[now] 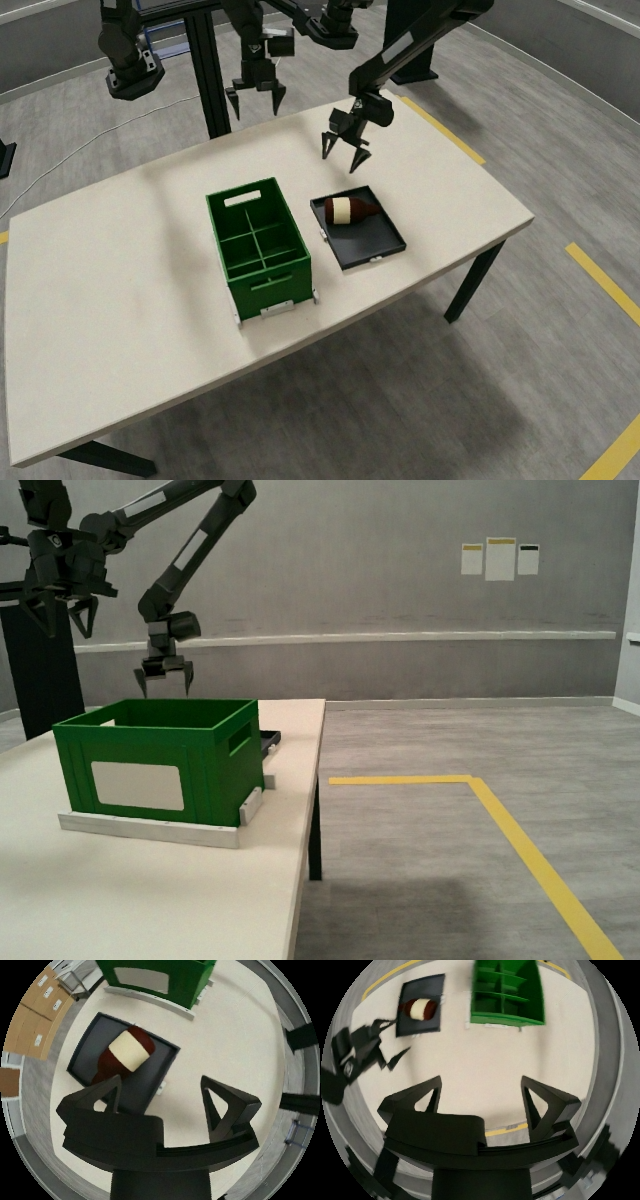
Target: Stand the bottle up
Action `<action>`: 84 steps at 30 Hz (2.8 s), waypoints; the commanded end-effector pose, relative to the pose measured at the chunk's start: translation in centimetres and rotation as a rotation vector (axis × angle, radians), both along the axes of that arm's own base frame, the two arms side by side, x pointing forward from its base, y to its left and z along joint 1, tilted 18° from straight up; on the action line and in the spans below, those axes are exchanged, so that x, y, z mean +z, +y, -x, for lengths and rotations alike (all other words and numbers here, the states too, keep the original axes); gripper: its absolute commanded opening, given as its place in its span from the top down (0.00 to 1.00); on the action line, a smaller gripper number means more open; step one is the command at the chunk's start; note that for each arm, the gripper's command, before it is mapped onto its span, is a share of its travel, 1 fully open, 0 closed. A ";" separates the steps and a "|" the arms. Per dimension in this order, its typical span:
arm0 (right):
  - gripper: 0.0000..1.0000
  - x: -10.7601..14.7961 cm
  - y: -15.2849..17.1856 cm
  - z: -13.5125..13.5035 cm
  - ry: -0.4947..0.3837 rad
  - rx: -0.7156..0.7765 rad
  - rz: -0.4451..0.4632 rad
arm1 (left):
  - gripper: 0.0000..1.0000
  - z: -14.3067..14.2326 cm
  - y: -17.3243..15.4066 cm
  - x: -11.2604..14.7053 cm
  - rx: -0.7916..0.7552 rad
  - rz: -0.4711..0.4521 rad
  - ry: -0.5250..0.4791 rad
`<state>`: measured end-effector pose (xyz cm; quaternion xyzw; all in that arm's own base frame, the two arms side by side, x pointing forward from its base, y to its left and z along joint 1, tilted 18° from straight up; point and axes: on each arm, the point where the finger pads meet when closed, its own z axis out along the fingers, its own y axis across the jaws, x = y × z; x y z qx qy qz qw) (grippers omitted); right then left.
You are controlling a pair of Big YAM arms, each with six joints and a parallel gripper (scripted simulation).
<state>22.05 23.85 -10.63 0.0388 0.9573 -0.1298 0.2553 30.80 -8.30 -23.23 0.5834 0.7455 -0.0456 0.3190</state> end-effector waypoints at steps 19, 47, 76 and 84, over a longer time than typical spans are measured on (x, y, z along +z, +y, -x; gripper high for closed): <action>0.00 3.3 3.1 -2.4 -0.177 0.769 -0.142 | 0.00 -6.9 -1.8 3.6 0.598 0.220 -0.076; 0.00 10.7 3.4 -2.1 -0.549 1.115 -0.116 | 0.23 -8.9 -1.2 4.4 0.839 0.230 -0.099; 0.00 4.2 9.1 -9.0 -0.553 1.131 -0.118 | 0.43 -12.7 7.2 0.0 1.782 0.299 0.707; 0.00 3.6 9.4 -9.2 -0.549 1.130 -0.124 | 0.43 -13.6 8.0 -1.1 1.961 0.344 1.016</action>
